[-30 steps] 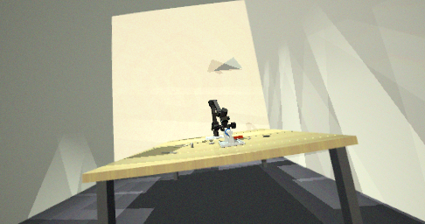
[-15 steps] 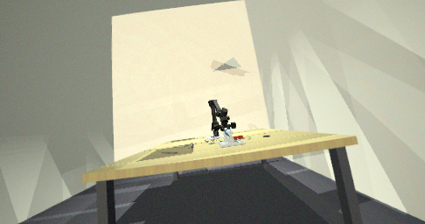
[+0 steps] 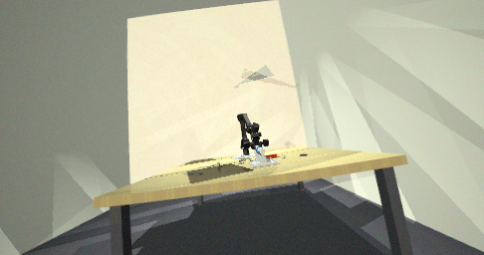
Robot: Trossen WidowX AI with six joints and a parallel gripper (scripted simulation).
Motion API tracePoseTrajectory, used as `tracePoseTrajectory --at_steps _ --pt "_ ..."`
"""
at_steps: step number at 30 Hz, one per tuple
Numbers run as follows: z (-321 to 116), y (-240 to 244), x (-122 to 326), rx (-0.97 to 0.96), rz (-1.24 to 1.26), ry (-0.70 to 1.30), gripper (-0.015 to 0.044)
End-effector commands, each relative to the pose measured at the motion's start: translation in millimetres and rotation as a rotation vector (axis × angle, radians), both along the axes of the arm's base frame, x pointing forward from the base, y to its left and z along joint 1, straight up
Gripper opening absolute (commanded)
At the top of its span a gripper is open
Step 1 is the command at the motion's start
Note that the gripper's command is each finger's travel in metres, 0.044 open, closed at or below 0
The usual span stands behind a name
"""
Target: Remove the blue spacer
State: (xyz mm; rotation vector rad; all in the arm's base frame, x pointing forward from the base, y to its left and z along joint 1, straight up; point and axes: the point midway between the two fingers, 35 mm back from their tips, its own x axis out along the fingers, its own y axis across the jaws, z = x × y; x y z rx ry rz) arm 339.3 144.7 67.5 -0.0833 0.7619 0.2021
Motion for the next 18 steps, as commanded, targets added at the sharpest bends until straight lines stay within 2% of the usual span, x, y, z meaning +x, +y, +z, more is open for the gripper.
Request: tracePoseTrajectory --at_steps 1,18 --pt "0.0 -0.6 -0.7 0.002 -0.006 0.001 0.0" --pt "0.0 -1.1 -2.8 0.002 -0.006 0.001 0.0"
